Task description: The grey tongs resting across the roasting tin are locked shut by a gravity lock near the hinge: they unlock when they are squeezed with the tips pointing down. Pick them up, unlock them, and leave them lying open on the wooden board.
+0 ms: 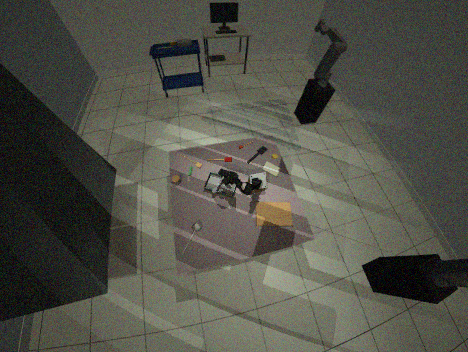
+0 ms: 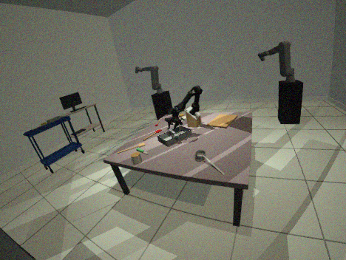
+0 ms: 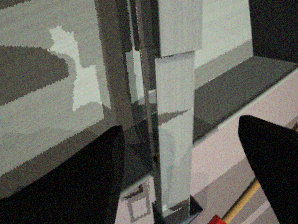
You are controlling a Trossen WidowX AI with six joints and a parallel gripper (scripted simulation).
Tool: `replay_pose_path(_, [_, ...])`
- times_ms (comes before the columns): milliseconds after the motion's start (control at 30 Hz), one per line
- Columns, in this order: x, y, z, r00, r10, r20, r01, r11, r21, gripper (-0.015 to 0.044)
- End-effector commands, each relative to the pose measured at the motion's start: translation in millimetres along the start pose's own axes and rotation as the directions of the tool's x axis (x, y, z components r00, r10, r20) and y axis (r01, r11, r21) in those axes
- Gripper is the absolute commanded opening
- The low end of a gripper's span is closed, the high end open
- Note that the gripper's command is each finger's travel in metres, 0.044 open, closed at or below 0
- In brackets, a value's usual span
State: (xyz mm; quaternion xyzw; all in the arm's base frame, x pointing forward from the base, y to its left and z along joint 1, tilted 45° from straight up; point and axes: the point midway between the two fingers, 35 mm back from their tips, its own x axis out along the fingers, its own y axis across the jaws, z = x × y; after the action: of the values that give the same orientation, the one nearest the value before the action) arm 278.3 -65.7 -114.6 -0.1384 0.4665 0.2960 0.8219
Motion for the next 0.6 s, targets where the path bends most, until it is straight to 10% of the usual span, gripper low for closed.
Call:
replay_pose_path(0, [6.8, -1.2, 0.0, 1.0, -0.003, -0.004, 0.003, 1.0, 0.002, 0.026])
replay_pose_path(567, [34.2, -0.5, -0.1, 1.0, -0.002, -0.003, 0.003, 1.0, 0.002, 0.026])
